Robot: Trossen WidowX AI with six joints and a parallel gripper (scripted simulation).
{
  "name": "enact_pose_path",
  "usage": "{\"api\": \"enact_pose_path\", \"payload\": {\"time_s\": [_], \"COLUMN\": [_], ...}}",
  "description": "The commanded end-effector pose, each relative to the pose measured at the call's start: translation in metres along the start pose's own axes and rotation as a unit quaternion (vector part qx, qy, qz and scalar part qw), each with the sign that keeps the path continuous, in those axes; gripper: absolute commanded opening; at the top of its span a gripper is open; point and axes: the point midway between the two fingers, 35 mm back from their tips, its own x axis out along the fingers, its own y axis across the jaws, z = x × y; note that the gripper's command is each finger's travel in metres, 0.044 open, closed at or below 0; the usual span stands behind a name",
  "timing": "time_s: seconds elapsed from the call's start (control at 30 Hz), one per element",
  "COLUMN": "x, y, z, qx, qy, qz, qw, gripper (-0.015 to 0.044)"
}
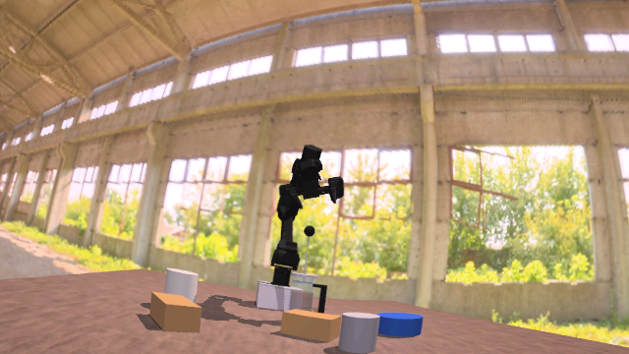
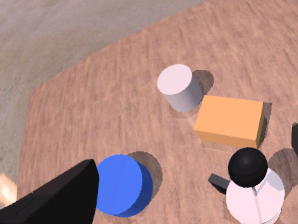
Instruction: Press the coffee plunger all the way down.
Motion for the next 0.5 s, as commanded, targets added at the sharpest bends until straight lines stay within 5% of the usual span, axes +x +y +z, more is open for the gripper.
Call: {"api": "enact_pose_path", "payload": {"time_s": [0.0,0.47], "x": [0.001,0.015], "y": [-0.030,-0.037], "z": [-0.033,-0.049], "qx": [-0.169,-0.168], "qy": [-0.055,-0.055], "qz": [-0.015,-0.015], "qw": [0.984,0.984], "gripper": [0.0440,0.0440]}}
